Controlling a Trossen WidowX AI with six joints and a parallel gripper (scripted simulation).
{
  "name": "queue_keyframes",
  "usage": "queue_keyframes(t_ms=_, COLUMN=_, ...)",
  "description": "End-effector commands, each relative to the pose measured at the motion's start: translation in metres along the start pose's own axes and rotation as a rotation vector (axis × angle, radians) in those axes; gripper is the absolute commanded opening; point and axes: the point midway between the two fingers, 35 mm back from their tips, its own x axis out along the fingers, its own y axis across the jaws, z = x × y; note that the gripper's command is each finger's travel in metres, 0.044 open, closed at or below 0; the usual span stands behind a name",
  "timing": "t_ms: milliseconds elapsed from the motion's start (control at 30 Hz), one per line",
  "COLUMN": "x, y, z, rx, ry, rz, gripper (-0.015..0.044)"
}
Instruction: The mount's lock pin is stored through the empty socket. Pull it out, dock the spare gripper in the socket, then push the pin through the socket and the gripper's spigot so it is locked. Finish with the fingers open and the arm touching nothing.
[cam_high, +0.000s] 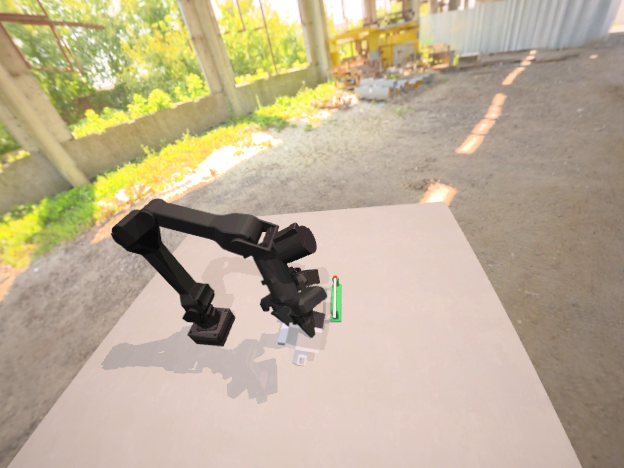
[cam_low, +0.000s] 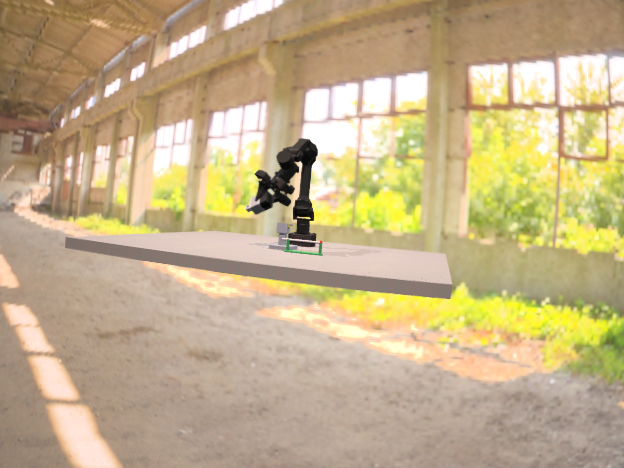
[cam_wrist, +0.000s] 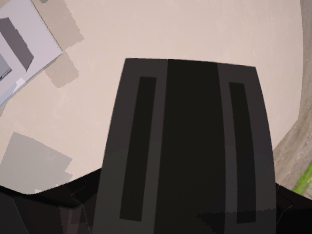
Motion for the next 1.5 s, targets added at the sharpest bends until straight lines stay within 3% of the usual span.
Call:
queue_keyframes(t_ms=0, x=-0.008, y=0.003, z=0.0, rx=0.107, ry=-0.045, rz=-0.015, gripper=0.0)
queue_keyframes(t_ms=767, x=-0.048, y=0.029, z=0.005, rx=0.674, ry=-0.315, rz=0.014, gripper=0.0)
queue_keyframes(t_ms=1467, x=-0.08, y=0.056, z=0.011, rx=1.159, ry=-0.572, rz=0.177, gripper=0.0)
